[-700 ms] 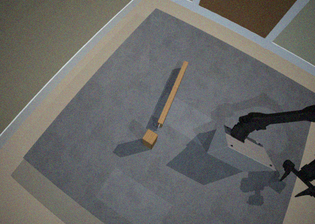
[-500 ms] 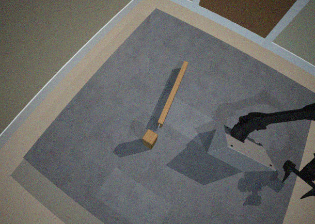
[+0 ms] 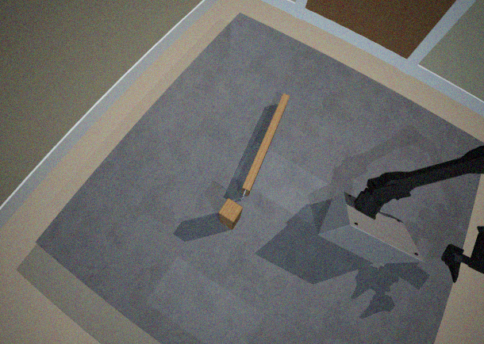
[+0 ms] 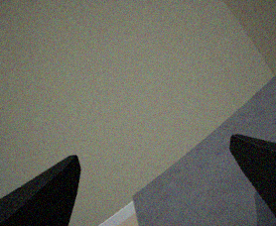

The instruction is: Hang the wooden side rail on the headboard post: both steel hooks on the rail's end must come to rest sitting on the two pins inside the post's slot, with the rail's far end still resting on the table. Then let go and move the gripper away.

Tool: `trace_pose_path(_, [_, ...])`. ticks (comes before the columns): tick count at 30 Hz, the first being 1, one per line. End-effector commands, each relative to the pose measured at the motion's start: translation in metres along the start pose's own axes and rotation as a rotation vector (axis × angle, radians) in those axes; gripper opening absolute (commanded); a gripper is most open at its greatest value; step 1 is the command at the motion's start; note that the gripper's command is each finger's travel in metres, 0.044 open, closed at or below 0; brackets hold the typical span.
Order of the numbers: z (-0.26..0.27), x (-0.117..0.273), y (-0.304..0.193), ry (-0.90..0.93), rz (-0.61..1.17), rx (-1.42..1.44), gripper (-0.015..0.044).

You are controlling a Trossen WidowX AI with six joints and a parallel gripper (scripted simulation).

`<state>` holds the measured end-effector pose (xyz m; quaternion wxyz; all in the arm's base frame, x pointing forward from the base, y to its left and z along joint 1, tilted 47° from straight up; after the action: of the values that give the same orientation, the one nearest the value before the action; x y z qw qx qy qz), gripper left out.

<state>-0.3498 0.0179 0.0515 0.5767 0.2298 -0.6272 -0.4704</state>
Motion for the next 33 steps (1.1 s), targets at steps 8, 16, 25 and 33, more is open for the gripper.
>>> trace_pose_path(8, [-0.017, 0.061, -0.006, 0.179, 0.117, 0.154, 0.0440])
trace_pose_path(16, [-0.034, 0.103, -0.008, 0.321, 0.195, 0.283, 0.0440])
trace_pose_path(25, [-0.056, 0.145, -0.006, 0.486, 0.263, 0.452, 0.0440])
trace_pose_path(33, [-0.079, 0.181, -0.002, 0.649, 0.309, 0.618, 0.0440])
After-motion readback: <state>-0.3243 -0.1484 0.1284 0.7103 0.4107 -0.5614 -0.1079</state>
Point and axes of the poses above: the point midway between the two fingers, 35 mm back from their tips, its own x axis back along the fingers, its own z axis across the jaws, y = z × x, the point moved 8 cm from there along x, back along the fingers, and after that the axes turned 8 degrees about x, right-handed, at the moved point
